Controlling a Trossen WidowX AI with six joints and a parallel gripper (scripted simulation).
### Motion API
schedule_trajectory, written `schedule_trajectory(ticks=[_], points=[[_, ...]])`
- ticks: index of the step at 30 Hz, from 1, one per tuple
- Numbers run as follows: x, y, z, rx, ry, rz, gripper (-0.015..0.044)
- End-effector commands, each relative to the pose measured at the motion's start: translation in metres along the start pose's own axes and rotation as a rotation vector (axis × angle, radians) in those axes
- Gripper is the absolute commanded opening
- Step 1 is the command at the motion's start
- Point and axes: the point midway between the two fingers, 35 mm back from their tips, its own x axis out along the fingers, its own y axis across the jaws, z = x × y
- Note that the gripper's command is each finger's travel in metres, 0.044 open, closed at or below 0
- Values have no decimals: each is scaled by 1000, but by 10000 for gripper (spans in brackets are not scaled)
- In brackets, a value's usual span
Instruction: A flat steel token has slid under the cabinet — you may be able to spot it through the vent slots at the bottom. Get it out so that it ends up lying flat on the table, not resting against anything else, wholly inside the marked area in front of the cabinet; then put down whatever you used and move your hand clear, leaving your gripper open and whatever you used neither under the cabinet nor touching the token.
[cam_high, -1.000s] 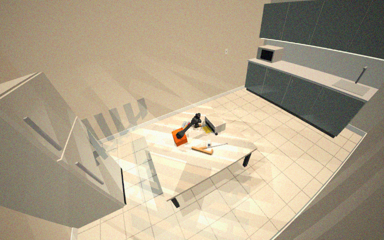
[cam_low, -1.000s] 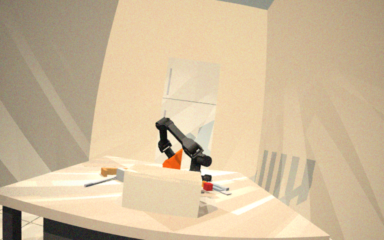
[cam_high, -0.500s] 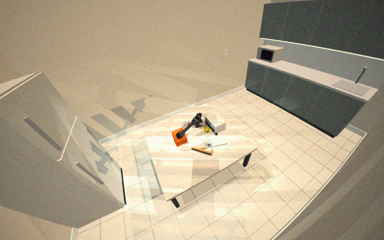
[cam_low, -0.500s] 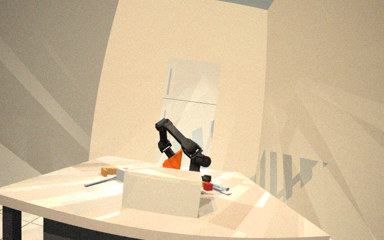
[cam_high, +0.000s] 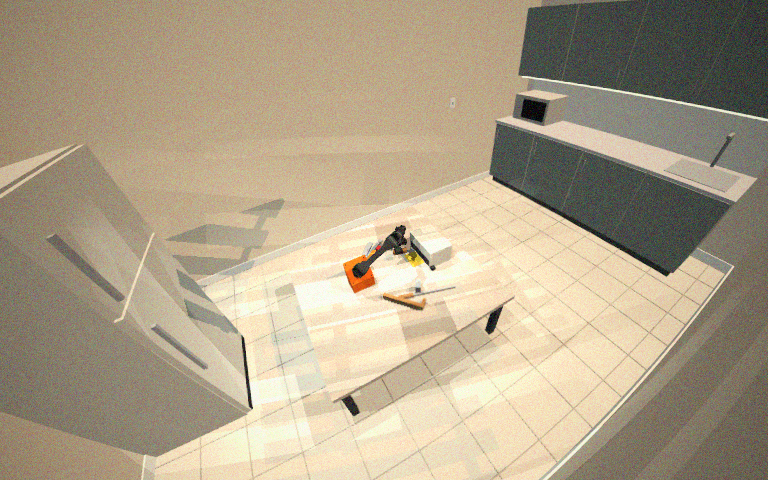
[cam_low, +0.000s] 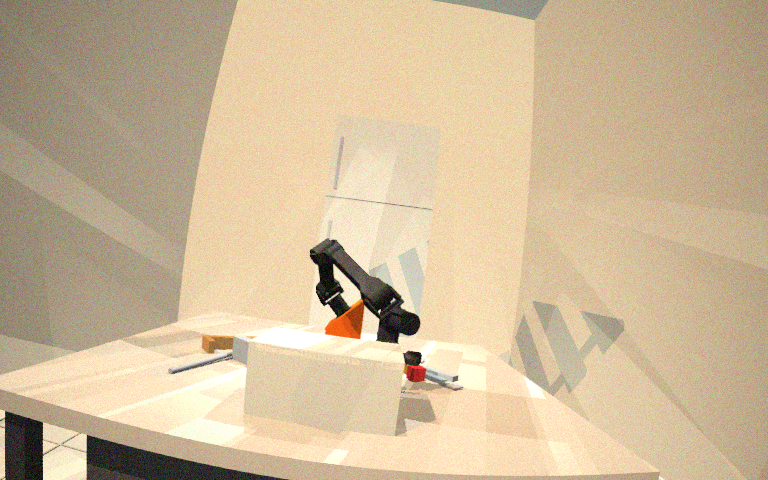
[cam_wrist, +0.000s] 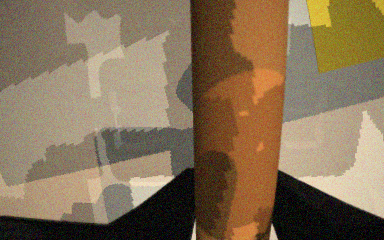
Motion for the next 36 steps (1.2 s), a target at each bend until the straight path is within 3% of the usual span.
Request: schedule_trajectory(ticks=[1,36], points=[[0,-1,5,1,-1,0,0],[2,-40,5,0,-1,-2,0]])
